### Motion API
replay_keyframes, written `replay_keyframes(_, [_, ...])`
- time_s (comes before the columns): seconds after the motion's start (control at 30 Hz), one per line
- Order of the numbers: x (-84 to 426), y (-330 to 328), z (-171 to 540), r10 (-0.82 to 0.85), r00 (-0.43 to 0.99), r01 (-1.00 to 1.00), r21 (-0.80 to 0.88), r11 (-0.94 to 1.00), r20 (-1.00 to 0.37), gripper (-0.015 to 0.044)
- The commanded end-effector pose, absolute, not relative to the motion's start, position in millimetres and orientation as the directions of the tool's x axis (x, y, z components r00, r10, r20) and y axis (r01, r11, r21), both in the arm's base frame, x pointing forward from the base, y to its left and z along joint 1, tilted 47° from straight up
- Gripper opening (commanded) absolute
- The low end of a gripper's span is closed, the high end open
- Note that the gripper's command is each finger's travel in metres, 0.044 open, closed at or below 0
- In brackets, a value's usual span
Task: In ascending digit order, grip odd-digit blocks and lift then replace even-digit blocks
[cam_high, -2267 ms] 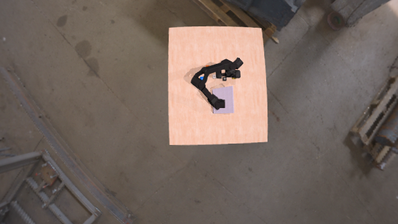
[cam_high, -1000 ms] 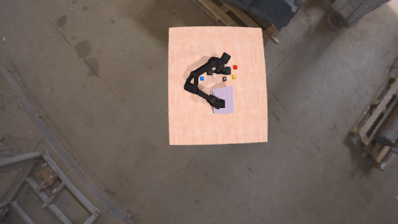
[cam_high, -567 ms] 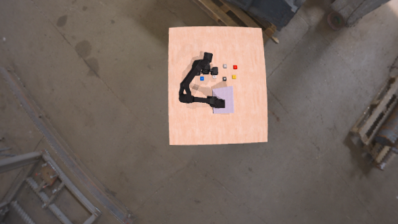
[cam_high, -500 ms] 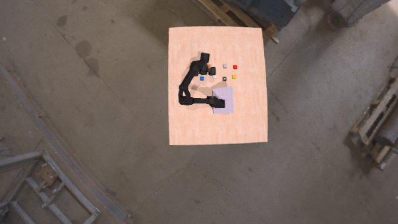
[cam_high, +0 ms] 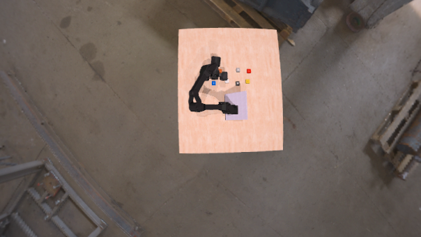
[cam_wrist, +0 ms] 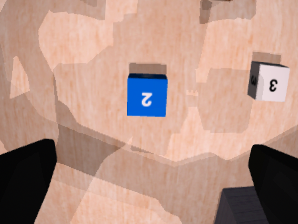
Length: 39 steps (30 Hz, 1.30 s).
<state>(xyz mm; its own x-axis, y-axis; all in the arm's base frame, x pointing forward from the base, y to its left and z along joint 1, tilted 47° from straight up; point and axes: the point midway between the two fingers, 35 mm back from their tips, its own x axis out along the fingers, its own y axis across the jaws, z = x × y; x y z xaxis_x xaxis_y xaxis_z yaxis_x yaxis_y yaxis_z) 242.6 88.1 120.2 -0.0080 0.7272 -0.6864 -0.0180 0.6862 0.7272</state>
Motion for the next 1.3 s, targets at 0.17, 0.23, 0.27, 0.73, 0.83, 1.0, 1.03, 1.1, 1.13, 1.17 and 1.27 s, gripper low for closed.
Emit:
replay_keyframes(0.17, [250, 86, 119, 0.730, -0.008, -0.012, 0.730, 0.683, -0.683, 0.0400])
replay_keyframes(0.23, [270, 79, 114, 0.729, -0.007, -0.012, 0.729, 0.684, -0.685, 0.0400])
replay_keyframes(0.27, [281, 75, 110, 0.728, -0.007, -0.012, 0.728, 0.685, -0.685, 0.0400])
replay_keyframes(0.73, [337, 49, 78, 0.729, -0.005, -0.016, 0.729, 0.685, -0.685, 0.0400])
replay_keyframes(0.83, [337, 49, 78, 0.729, -0.005, -0.016, 0.729, 0.685, -0.685, 0.0400])
replay_keyframes(1.0, [337, 49, 78, 0.729, -0.005, -0.016, 0.729, 0.685, -0.685, 0.0400])
replay_keyframes(1.03, [337, 49, 78, 0.729, -0.005, -0.016, 0.729, 0.685, -0.685, 0.0400])
replay_keyframes(1.1, [337, 49, 78, 0.729, -0.005, -0.016, 0.729, 0.685, -0.685, 0.0400])
replay_keyframes(1.13, [337, 49, 78, 0.729, -0.005, -0.016, 0.729, 0.685, -0.685, 0.0400])
replay_keyframes(1.17, [337, 49, 78, 0.729, -0.005, -0.016, 0.729, 0.685, -0.685, 0.0400])
replay_keyframes(1.27, [343, 30, 60, 0.724, -0.003, -0.016, 0.724, 0.689, -0.689, 0.0400])
